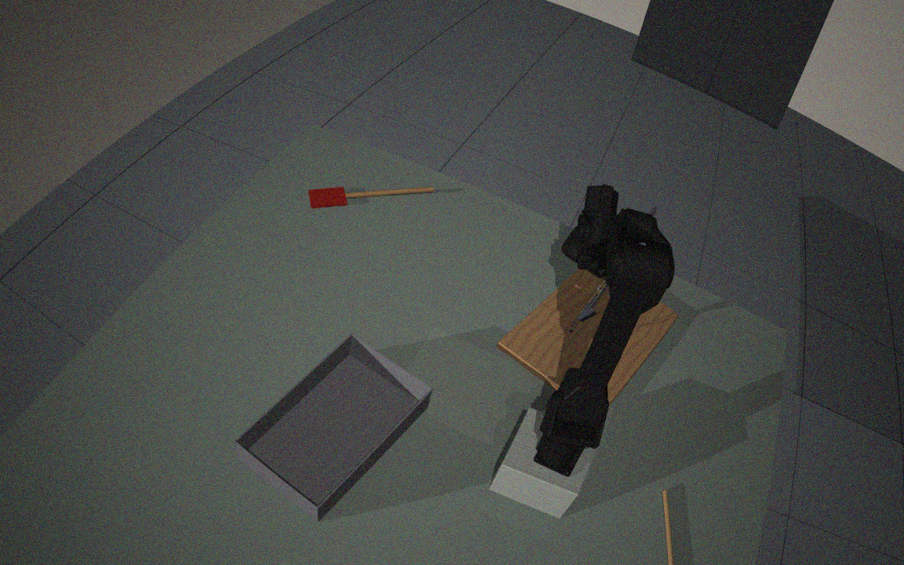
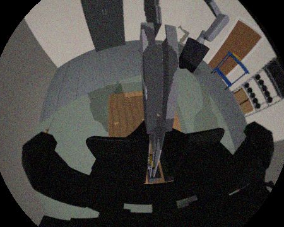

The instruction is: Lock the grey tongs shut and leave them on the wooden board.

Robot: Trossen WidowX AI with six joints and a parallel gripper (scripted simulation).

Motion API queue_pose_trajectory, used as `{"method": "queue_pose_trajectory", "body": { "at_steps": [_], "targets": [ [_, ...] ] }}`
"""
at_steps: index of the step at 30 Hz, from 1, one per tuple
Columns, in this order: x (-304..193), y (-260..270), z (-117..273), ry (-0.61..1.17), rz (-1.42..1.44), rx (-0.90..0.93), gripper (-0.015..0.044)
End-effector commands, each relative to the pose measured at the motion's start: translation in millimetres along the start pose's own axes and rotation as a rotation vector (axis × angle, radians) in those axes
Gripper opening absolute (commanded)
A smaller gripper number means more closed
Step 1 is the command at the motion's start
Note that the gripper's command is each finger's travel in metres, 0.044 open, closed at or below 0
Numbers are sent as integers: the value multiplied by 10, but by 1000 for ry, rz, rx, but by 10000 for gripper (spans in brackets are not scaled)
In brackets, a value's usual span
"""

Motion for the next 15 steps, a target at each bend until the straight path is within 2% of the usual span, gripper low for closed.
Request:
{"method": "queue_pose_trajectory", "body": {
  "at_steps": [1, 15],
  "targets": [
    [108, 17, -25, 58, -8, 3, -150],
    [348, -27, -134, 315, -26, -19, -150]
  ]
}}
Point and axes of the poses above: the point midway between the two fingers, 35 mm back from their tips, its own z axis back along the fingers, its own y axis across the jaws, x = y × z, the point moved 10 cm from there along z, back along the fingers, and after that the axes turned 9 degrees about -z, right-handed, at the moved point
